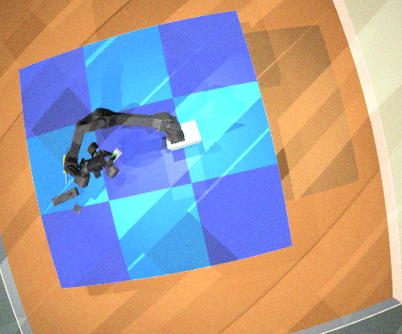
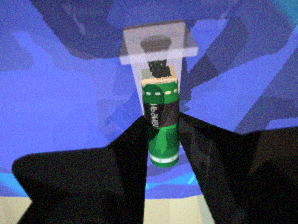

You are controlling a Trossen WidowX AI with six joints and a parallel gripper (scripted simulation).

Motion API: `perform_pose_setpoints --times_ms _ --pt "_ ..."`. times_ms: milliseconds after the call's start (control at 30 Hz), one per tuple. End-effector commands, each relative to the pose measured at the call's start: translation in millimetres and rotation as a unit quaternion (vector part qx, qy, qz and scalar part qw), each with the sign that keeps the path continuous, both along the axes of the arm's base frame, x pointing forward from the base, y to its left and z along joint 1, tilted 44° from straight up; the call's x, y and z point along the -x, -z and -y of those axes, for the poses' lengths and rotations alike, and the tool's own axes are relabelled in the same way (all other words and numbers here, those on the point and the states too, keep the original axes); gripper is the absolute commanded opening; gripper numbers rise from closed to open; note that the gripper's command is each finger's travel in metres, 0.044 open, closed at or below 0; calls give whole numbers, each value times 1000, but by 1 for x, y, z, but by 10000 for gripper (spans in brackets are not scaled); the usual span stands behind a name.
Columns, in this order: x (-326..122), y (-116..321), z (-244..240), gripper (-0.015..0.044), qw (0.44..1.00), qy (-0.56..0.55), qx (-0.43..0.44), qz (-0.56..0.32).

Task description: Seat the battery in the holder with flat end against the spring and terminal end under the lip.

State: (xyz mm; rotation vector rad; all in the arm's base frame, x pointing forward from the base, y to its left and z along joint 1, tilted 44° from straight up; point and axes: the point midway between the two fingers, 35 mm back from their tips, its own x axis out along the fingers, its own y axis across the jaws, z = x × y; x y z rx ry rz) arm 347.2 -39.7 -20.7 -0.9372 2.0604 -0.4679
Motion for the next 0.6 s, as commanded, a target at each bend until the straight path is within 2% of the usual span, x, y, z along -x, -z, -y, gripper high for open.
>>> perform_pose_setpoints --times_ms 0,567 --pt "-5 2 -1 82 1000 0 -1 7" --pt "-14 6 -5 82 1000 -6 -6 14"
